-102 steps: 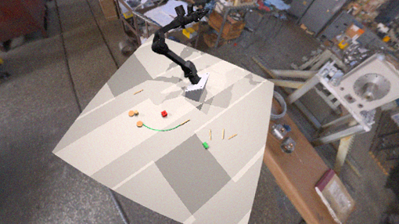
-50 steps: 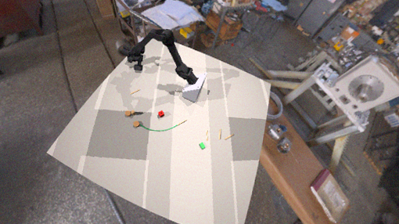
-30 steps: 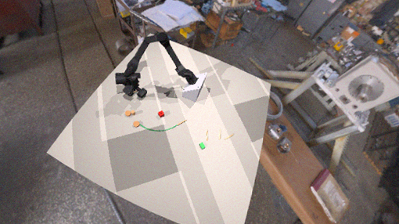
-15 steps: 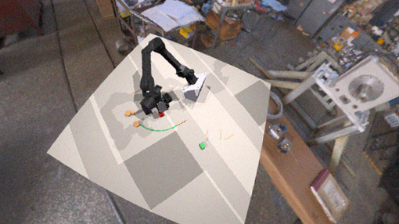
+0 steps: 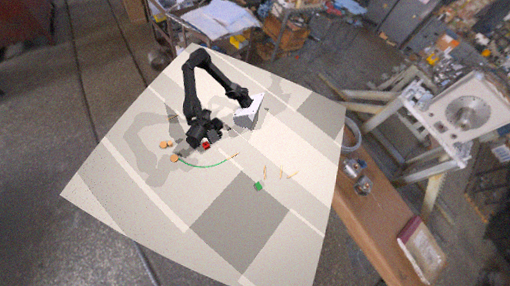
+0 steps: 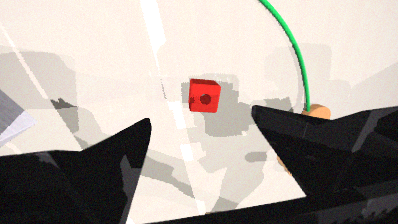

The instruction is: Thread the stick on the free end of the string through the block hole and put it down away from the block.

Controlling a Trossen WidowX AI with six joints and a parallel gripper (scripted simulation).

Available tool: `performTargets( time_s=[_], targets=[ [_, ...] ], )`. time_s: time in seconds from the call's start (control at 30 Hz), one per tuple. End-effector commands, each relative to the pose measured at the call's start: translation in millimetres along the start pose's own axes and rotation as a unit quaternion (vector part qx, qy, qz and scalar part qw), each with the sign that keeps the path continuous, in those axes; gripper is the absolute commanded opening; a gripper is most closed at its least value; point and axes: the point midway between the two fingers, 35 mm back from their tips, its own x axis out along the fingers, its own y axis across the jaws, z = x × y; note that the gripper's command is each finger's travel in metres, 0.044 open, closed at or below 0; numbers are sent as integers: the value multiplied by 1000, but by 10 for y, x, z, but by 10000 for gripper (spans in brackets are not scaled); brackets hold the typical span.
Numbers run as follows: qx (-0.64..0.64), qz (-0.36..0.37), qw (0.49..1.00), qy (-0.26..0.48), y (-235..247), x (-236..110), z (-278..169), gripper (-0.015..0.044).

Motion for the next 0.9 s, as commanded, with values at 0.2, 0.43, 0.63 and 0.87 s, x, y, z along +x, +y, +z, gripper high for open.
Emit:
performTargets(
  time_s=[0.2,0.43,0.63,0.87],
  targets=[
    [213,1,977,3,0,-17,6,440],
    [530,-1,848,3,-16,-53,13,440],
    [733,-1,680,3,-29,-83,19,440],
    [845,-2,535,2,-37,-104,23,440]
  ],
)
